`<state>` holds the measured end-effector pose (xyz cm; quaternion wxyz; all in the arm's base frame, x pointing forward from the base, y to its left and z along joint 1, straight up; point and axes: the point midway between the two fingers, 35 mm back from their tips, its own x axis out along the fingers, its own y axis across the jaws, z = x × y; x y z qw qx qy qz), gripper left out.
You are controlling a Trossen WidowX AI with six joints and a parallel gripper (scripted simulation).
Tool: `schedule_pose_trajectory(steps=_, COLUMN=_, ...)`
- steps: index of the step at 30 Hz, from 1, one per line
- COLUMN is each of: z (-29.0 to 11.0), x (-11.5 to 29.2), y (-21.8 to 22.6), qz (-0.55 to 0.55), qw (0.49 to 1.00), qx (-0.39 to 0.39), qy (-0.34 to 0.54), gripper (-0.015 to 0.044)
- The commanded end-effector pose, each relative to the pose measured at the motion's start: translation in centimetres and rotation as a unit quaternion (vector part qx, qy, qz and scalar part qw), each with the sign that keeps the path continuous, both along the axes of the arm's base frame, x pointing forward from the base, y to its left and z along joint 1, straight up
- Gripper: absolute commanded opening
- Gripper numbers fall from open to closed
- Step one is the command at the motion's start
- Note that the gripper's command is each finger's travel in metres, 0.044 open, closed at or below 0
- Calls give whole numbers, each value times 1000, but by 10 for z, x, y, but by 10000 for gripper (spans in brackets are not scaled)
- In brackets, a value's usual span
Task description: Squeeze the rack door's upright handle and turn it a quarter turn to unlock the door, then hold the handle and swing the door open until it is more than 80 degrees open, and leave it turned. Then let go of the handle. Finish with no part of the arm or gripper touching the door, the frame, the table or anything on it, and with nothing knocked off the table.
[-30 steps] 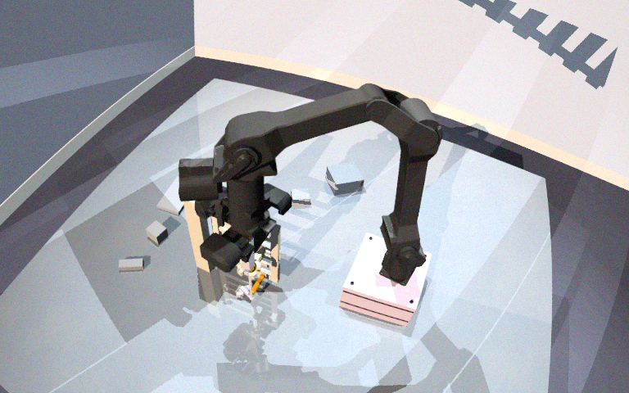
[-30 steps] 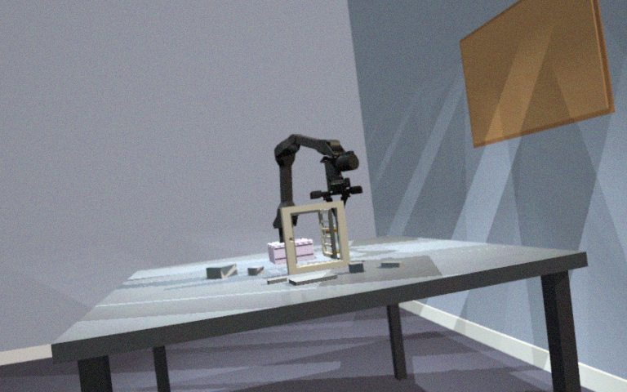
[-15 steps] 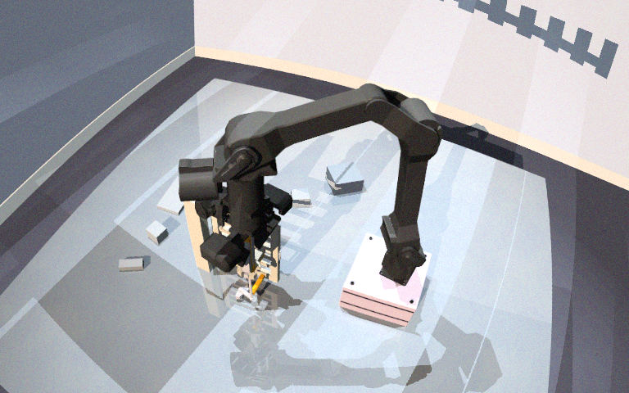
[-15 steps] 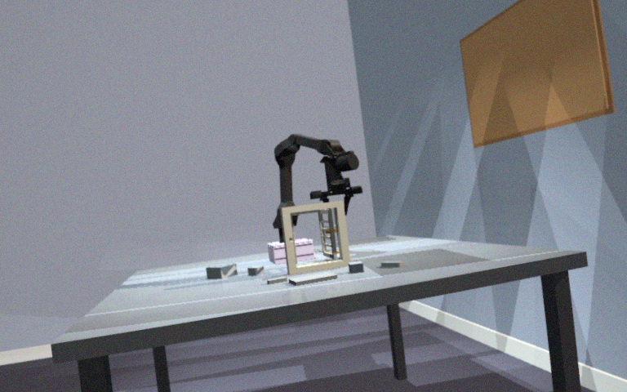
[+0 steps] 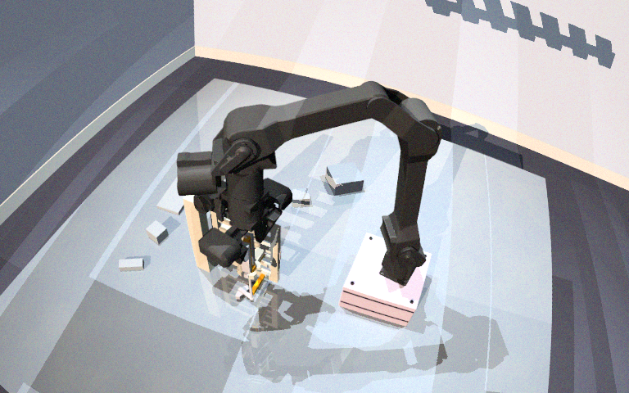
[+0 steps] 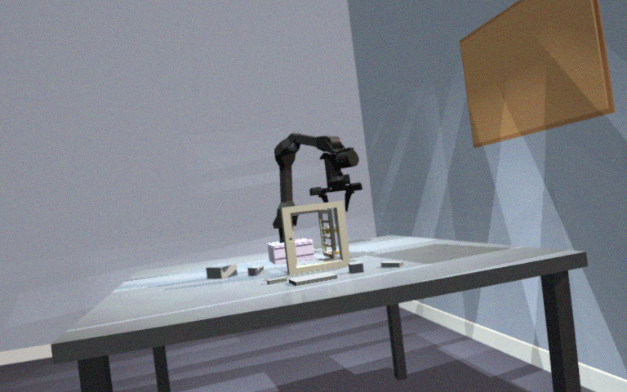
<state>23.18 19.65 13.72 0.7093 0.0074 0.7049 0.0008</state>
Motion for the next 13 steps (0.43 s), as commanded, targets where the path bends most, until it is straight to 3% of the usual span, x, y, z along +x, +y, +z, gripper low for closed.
schedule_pose_trajectory(steps=1, z=7, x=1, y=1, qz=-2, qw=1000, qx=1, qy=-3, gripper=283)
schedule_pose_trajectory(steps=13, z=21, x=2, y=1, qz=-2, qw=1000, qx=1, qy=-3, gripper=283)
